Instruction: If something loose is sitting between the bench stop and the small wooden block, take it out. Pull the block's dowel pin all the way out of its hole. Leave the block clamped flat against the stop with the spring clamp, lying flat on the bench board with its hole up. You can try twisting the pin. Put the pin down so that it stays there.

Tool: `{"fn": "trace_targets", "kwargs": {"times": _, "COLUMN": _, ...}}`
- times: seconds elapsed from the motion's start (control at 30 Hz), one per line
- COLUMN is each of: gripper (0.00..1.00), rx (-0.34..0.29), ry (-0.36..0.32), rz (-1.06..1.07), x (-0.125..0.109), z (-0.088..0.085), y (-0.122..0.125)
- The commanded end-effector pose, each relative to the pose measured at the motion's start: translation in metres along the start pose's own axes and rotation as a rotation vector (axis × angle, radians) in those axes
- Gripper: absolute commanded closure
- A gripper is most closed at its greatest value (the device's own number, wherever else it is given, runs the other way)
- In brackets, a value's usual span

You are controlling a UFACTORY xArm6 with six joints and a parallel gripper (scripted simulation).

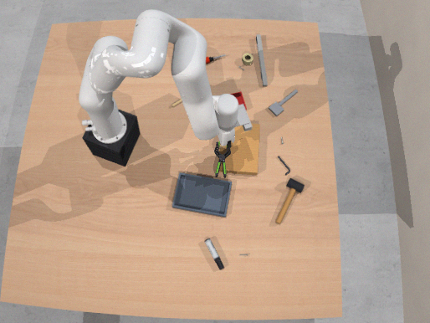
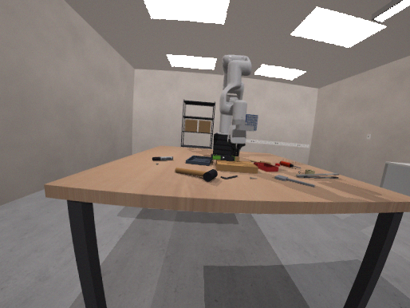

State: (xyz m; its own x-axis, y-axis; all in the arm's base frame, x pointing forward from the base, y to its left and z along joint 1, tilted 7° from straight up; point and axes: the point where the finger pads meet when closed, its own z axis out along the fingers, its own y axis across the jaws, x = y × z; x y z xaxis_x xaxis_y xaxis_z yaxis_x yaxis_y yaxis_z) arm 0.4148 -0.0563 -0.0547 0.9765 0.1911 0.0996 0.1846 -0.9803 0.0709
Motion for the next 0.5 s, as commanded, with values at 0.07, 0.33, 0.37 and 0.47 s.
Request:
{"fn": "trace_targets", "kwargs": {"times": 0.07, "gripper": 1.0, "rx": -0.007, "ry": 0.004, "rz": 0.079, "x": 0.0016, "z": -0.0011, "y": 0.0005}}
{"fn": "trace_targets", "kwargs": {"times": 0.33, "gripper": 1.0, "rx": -0.007, "ry": 0.005, "rz": 0.157, "x": 0.0016, "z": -0.0012, "y": 0.0005}}
{"fn": "trace_targets", "kwargs": {"times": 0.37, "gripper": 1.0, "rx": -0.007, "ry": 0.005, "rz": 0.157, "x": 0.0016, "z": -0.0012, "y": 0.0005}}
{"fn": "trace_targets", "kwargs": {"times": 0.47, "gripper": 1.0, "rx": -0.007, "ry": 0.005, "rz": 0.192, "x": 0.0016, "z": -0.0012, "y": 0.0005}}
